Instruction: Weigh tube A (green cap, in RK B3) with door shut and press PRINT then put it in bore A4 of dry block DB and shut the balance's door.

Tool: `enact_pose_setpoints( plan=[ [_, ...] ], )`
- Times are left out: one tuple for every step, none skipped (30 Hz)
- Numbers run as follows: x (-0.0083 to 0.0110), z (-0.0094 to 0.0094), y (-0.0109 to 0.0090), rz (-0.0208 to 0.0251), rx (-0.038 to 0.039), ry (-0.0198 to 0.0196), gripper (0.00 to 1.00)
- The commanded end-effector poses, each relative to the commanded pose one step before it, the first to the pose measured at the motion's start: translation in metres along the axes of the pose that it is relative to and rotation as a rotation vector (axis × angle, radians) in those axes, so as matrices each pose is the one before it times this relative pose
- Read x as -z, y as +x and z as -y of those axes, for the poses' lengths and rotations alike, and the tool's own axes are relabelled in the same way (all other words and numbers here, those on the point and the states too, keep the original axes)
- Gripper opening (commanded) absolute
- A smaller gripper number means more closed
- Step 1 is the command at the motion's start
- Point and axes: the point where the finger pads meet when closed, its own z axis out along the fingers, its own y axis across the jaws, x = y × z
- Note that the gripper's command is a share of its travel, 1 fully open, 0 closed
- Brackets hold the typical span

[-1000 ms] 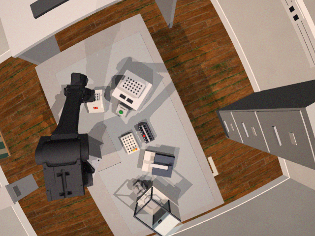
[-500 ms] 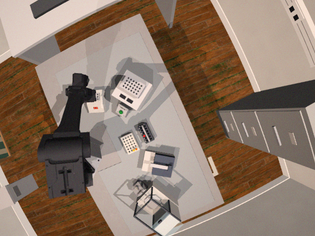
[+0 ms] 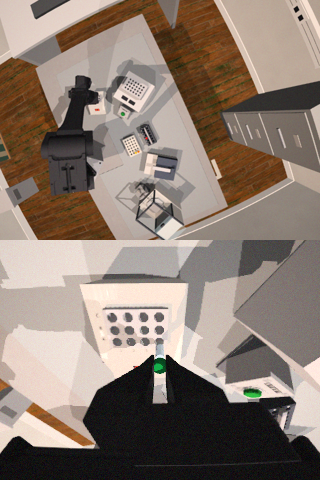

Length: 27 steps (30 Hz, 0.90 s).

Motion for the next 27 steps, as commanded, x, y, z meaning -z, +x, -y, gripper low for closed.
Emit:
enact_pose_setpoints(
  plan=[
    [-0.00659,0.00411,-0.00027,-0.00986,0.00251,0.00093,0.09],
    [-0.00006,-0.00005,-0.00010,-0.00009,0.00005,-0.00002,0.09],
    [-0.00006,-0.00005,-0.00008,-0.00010,0.00005,-0.00002,0.09],
    [0.00000,0.00000,0.00000,0.00000,0.00000,0.00000,0.09],
    [0.00000,0.00000,0.00000,0.00000,0.00000,0.00000,0.09],
    [-0.00006,-0.00005,-0.00009,-0.00009,0.00005,-0.00001,0.09],
    [-0.00005,-0.00008,-0.00008,-0.00007,0.00014,0.00001,0.09],
    [-0.00001,-0.00015,-0.00004,-0.00001,0.00033,0.00005,0.09],
    [-0.00001,-0.00014,-0.00006,-0.00001,0.00032,0.00005,0.09],
    [0.00000,-0.00012,-0.00012,0.00004,0.00027,0.00005,0.09],
    [0.00009,-0.00008,-0.00016,0.00026,0.00017,0.00006,0.09],
    [0.00007,-0.00010,-0.00012,0.00021,0.00021,0.00006,0.09],
    [0.00008,-0.00009,-0.00013,0.00023,0.00020,0.00006,0.09],
    [0.00009,-0.00008,-0.00017,0.00027,0.00016,0.00006,0.09],
    [0.00009,-0.00008,-0.00016,0.00026,0.00018,0.00006,0.09],
    [0.00008,-0.00010,-0.00012,0.00022,0.00021,0.00006,0.09],
    [0.00008,-0.00009,-0.00014,0.00024,0.00020,0.00006,0.09],
    [0.00009,-0.00008,-0.00017,0.00026,0.00005,0.00006,0.09],
    [0.00009,-0.00008,-0.00016,0.00025,-0.00003,0.00006,0.09],
    [0.00895,-0.00081,-0.00585,0.02234,-0.00781,0.00135,0.09],
    [0.00000,0.00000,0.00000,0.00000,0.00000,0.00000,0.09],
    [0.00000,0.00000,0.00000,0.00000,0.00000,0.00000,0.09],
    [0.00000,-0.00002,-0.00001,0.00000,0.00000,0.00000,0.09],
    [0.00000,-0.00002,-0.00001,0.00000,0.00000,0.00000,0.09],
    [0.00000,-0.00002,-0.00001,0.00000,0.00000,0.00000,0.09],
    [0.00000,-0.00002,-0.00001,0.00000,0.00000,0.00000,0.09],
    [0.00000,-0.00002,-0.00001,0.00000,0.00000,0.00000,0.09]
  ],
)
